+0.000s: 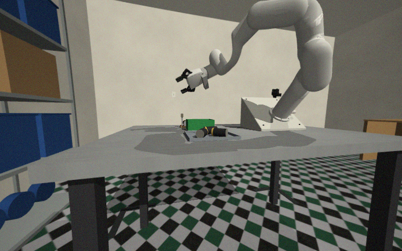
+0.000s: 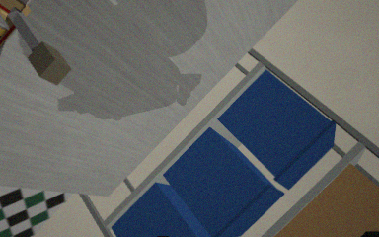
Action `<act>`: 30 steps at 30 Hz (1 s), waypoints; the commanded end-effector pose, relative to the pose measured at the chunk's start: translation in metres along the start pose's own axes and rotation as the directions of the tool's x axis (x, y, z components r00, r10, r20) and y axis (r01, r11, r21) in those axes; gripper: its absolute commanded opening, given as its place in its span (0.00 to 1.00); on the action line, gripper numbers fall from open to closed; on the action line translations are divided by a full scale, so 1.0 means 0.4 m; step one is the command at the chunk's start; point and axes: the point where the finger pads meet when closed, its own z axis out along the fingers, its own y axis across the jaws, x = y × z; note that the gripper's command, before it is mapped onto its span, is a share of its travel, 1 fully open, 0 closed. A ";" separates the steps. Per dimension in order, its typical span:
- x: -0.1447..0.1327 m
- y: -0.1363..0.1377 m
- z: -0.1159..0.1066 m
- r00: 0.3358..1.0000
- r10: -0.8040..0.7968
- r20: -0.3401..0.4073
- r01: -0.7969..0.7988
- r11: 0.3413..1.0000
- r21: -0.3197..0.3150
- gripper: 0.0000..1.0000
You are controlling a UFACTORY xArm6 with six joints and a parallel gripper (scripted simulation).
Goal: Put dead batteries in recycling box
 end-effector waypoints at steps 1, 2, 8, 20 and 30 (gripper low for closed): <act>0.009 -0.020 -0.006 0.997 0.053 -0.047 -0.049 0.996 0.078 1.00; 0.015 -0.036 -0.010 0.994 0.085 -0.064 -0.076 0.989 0.125 1.00; 0.023 -0.052 -0.014 0.990 0.117 -0.081 -0.102 0.980 0.169 1.00; 0.042 -0.100 -0.028 0.970 0.213 -0.117 -0.169 0.938 0.303 1.00; 0.060 -0.140 -0.039 0.939 0.310 -0.149 -0.222 0.878 0.423 1.00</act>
